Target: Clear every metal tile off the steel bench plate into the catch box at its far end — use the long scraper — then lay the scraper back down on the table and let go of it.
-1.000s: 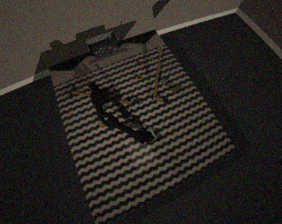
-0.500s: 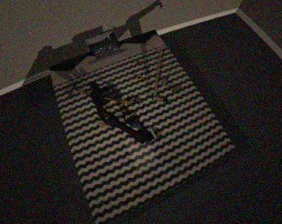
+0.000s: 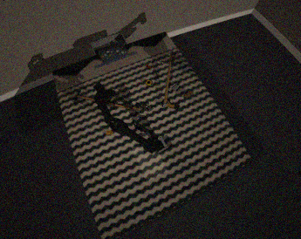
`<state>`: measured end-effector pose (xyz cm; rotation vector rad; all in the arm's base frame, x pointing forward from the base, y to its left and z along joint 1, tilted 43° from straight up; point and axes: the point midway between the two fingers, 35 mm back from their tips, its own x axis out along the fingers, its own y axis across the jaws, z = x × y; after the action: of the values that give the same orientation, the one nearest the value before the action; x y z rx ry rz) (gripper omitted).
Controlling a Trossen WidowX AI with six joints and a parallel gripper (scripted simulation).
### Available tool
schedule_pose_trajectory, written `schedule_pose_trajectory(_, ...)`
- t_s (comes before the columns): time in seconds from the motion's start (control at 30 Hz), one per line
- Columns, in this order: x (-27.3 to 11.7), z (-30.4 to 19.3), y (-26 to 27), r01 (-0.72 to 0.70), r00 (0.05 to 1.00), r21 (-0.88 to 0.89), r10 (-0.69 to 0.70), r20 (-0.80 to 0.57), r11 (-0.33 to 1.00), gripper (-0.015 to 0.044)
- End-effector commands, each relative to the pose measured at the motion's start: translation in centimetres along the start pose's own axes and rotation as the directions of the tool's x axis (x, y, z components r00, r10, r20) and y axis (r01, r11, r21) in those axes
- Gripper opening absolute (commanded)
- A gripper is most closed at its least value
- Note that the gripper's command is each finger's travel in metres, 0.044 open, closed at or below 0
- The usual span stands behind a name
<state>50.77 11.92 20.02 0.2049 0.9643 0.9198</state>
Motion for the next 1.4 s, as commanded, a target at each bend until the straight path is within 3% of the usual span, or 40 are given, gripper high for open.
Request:
schedule_pose_trajectory(0.0, -1.1, 0.1, 0.5, -0.002, 1.0, 0.017, 0.002, 0.002, 1.0, 0.0)
schedule_pose_trajectory(0.37, -5.8, -0.9, 3.8, 0.013, 1.0, 0.209, -0.009, -0.021, 0.978, 0.0)
schedule_pose_trajectory(1.37, -1.3, -1.3, 3.5, 0.016, 1.0, 0.179, -0.011, -0.027, 0.984, 0.0)
